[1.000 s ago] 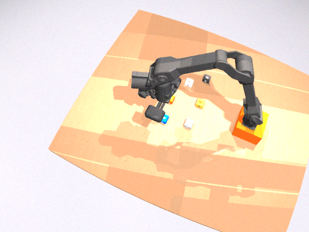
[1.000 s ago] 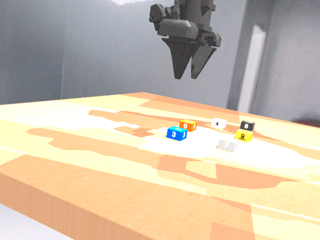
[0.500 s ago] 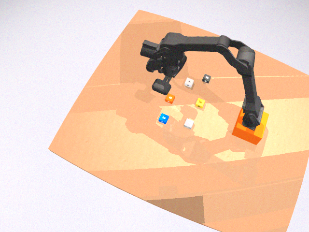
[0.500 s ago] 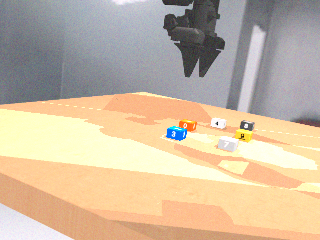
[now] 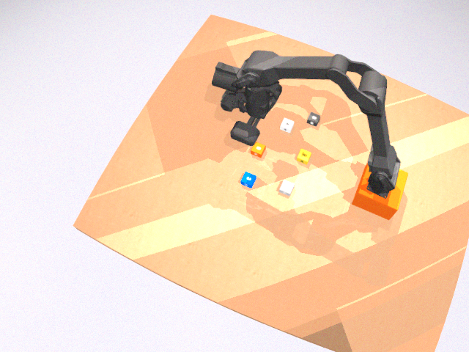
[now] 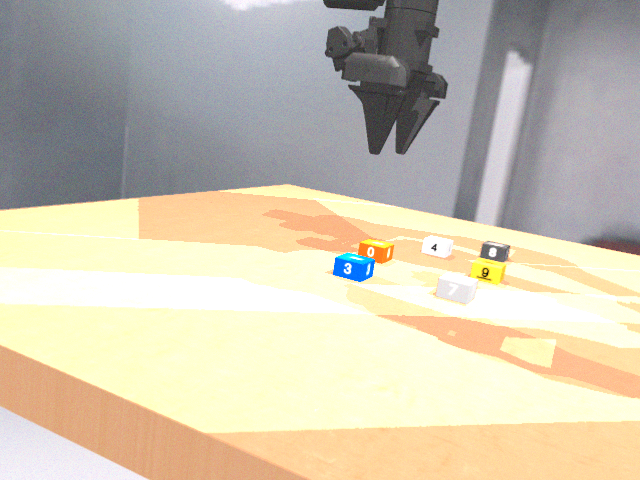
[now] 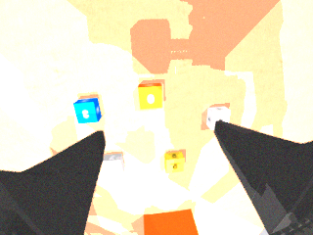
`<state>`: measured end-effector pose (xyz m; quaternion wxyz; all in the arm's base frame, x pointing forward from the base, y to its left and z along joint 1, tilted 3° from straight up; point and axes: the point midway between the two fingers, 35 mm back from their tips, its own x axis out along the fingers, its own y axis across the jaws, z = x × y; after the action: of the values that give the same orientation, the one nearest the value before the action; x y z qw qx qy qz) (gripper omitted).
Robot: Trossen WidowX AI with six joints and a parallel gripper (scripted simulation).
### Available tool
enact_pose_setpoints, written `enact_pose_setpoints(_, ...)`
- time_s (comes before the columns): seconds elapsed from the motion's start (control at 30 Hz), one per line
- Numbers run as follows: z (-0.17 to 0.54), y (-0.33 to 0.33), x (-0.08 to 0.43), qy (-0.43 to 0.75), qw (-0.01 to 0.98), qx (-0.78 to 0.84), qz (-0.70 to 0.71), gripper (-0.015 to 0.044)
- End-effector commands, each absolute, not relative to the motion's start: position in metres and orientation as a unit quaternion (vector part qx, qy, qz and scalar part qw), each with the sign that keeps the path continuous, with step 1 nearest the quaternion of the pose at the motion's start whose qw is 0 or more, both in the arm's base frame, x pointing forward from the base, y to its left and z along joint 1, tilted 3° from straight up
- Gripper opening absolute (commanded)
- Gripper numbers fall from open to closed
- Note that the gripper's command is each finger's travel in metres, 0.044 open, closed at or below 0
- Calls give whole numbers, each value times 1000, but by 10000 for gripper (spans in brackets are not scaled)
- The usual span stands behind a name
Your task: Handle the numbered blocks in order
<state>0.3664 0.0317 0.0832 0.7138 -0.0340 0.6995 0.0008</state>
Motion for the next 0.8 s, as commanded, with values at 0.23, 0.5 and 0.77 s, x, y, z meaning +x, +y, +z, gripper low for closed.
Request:
enact_pose_setpoints(0.23, 85, -10, 356, 700, 713, -36, 2, 400)
enact_pose_setpoints(0.5, 87, -80, 326, 701, 712, -38, 0, 400)
enact_pose_setpoints(0.77, 87, -80, 326, 701, 712, -38, 0, 400)
